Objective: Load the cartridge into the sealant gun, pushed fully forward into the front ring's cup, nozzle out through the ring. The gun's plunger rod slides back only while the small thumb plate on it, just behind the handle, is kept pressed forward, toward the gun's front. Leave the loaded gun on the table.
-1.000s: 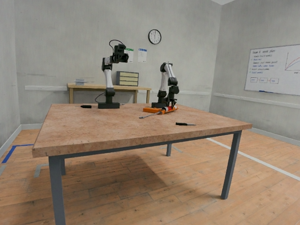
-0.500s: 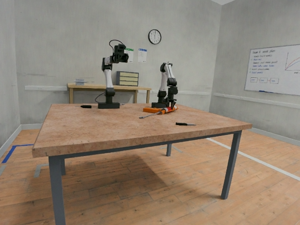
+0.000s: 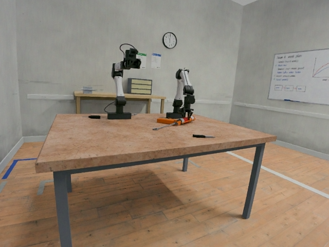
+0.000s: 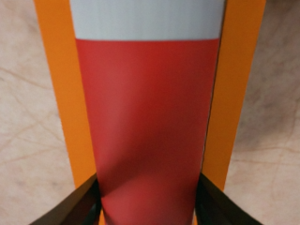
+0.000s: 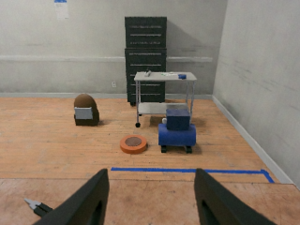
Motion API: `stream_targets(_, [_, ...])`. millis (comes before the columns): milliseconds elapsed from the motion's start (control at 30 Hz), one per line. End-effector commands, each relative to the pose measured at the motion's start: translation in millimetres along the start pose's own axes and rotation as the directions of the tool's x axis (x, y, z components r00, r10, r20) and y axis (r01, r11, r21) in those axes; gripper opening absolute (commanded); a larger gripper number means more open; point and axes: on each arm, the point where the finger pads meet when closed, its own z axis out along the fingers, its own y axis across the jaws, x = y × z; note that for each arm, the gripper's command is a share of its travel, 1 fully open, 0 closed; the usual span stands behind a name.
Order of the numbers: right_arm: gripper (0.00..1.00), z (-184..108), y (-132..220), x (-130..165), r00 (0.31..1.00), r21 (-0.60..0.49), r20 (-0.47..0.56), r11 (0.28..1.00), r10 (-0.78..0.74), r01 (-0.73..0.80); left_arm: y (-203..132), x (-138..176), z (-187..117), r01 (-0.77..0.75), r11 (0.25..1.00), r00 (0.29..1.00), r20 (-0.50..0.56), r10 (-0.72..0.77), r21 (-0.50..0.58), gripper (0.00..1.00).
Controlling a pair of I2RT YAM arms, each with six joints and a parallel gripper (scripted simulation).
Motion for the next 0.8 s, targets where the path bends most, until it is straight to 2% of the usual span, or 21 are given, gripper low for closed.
stream_targets(0, [0.50, -7.1, 1.9, -17.4, 0.999, -0.002, 0.032, 1.000, 0.003, -0.003, 4.4, 0.7, -12.7, -0.001, 0.999, 1.000, 0.012, 0.002, -0.036, 0.00])
stream_targets(167, [0.50, -7.1, 1.9, -17.4, 0.999, -0.002, 0.032, 1.000, 0.003, -0.003, 8.1, -6.2, -7.8, -0.002, 0.999, 0.998, 0.065, 0.005, -0.044, 0.00])
stream_targets(767, [0.50, -7.1, 1.9, -17.4, 0.999, -0.002, 0.032, 1.000, 0.003, -0.003, 13.0, -1.2, -7.6, 0.012, 0.997, 0.998, 0.058, -0.008, -0.079, 0.00])
